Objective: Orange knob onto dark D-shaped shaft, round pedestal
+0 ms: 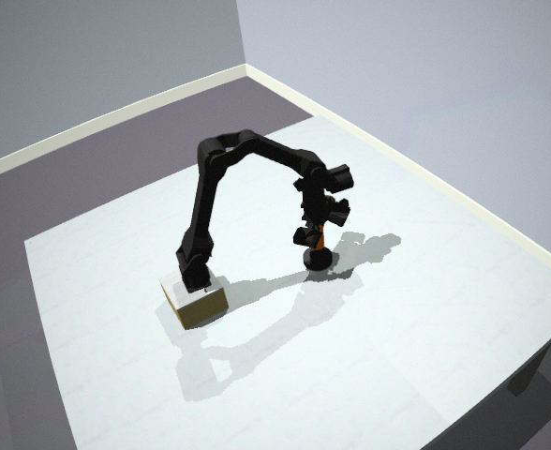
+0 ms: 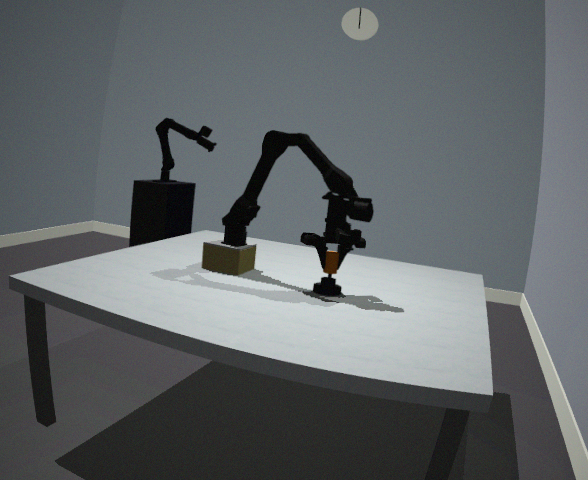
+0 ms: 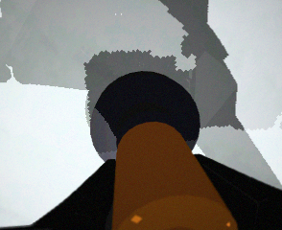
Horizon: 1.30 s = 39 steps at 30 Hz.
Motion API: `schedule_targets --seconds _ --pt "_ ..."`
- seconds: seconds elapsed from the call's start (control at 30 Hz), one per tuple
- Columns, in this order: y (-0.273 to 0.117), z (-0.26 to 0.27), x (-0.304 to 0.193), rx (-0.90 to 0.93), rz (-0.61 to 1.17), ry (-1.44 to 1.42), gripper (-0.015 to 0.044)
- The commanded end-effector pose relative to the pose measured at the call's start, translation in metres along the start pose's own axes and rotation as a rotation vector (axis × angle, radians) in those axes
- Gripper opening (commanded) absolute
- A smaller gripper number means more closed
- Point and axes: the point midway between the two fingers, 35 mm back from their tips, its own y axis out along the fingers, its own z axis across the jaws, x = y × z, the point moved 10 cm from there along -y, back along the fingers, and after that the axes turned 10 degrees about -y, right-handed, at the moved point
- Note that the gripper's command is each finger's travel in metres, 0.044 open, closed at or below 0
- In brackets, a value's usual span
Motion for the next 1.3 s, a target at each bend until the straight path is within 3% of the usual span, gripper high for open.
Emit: schedule_targets --seconds 0.0,1.27 --pt "0.0007 0.001 0.0014 0.002 -0.002 0.008 0.0" --pt "0.0032 -0.0015 -0.0028 0.002 -0.002 -0.016 0.0"
